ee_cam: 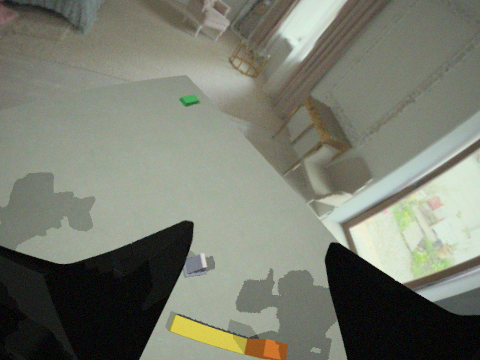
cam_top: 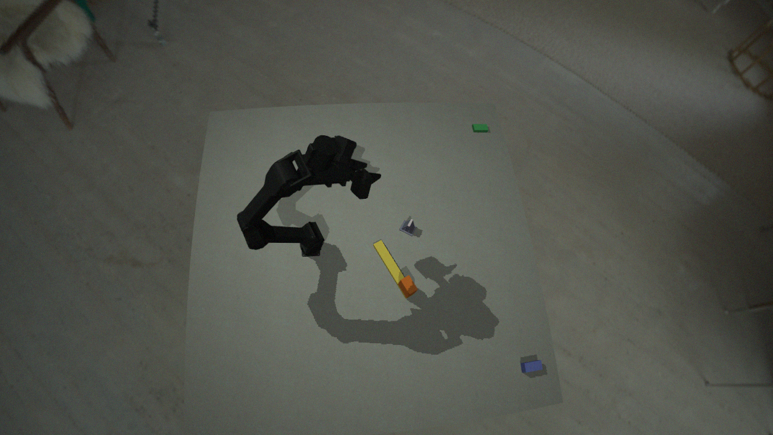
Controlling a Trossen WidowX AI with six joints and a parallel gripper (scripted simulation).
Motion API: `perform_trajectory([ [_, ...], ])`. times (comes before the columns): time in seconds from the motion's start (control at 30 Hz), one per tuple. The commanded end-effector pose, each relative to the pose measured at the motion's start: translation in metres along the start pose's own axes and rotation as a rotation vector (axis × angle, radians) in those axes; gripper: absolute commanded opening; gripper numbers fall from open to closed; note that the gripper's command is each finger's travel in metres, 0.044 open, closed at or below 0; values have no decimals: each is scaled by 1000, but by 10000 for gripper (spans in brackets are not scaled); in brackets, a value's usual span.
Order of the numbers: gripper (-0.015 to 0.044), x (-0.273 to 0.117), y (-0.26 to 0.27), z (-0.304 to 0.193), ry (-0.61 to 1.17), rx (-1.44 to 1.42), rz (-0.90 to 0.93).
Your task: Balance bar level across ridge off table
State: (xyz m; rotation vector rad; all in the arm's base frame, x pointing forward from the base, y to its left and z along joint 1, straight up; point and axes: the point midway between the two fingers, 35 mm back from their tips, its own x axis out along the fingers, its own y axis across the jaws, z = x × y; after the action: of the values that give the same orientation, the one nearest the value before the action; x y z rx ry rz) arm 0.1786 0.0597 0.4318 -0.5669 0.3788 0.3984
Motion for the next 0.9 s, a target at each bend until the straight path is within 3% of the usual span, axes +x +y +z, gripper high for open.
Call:
perform_trajectory([
  [0.0, 315, 18, -3, -7, 73, -85, 8],
  [0.87, 315, 116, -42, -91, 503, -647, 253],
])
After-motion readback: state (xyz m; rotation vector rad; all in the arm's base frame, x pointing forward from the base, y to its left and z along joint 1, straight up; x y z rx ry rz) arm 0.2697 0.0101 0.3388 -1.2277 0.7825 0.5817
